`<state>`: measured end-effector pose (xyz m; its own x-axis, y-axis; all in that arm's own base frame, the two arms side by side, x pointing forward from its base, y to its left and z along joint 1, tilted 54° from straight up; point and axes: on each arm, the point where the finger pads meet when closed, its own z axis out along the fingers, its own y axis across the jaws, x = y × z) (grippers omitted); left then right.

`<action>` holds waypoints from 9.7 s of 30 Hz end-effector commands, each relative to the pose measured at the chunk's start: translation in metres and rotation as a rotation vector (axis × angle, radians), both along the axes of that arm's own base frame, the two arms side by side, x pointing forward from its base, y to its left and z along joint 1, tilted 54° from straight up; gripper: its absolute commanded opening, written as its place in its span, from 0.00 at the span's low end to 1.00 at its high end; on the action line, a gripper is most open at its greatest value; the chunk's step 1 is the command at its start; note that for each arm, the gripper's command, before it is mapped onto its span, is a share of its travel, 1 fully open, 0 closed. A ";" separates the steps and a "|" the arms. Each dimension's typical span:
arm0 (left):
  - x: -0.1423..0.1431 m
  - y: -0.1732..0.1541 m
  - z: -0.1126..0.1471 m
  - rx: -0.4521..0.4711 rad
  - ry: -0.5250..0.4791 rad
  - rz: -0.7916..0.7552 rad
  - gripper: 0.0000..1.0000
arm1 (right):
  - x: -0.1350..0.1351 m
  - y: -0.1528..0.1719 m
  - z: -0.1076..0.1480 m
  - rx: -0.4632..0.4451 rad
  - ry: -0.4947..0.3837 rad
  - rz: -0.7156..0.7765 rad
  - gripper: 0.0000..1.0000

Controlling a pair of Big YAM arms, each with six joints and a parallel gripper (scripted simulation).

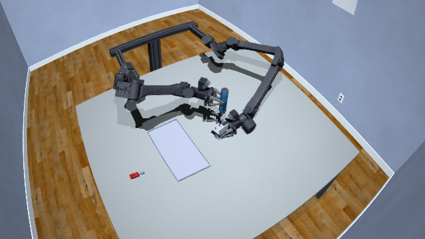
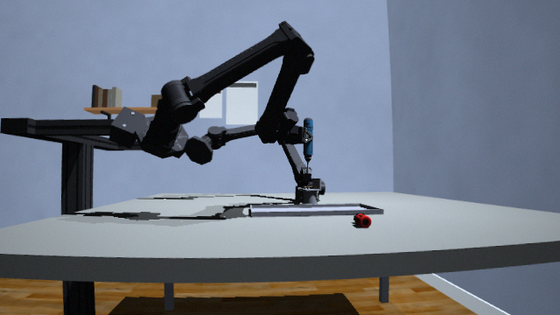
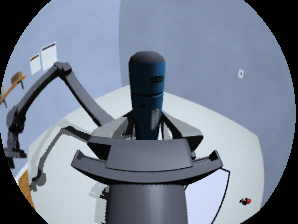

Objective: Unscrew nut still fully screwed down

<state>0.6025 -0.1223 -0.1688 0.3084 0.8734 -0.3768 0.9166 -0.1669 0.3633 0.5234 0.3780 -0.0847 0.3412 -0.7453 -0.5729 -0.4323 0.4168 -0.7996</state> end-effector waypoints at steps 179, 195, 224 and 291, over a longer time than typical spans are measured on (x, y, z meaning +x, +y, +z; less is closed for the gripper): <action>0.002 -0.005 0.003 -0.001 -0.008 -0.007 0.59 | 0.004 -0.088 0.091 0.271 0.218 -0.297 0.42; 0.002 -0.005 0.003 -0.001 -0.008 -0.007 0.59 | 0.023 -0.133 0.111 0.362 0.282 -0.443 0.42; 0.002 -0.005 0.003 -0.001 -0.008 -0.007 0.59 | 0.018 -0.173 0.138 0.506 0.392 -0.622 0.42; 0.002 -0.005 0.003 -0.001 -0.008 -0.007 0.59 | -0.015 -0.328 0.220 0.944 0.450 -1.165 0.42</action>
<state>0.6025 -0.1223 -0.1688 0.3084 0.8734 -0.3768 0.9166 -0.1669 0.3633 0.5080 0.0336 0.1223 -0.4830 0.1900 -0.8547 0.3702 0.9289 -0.0027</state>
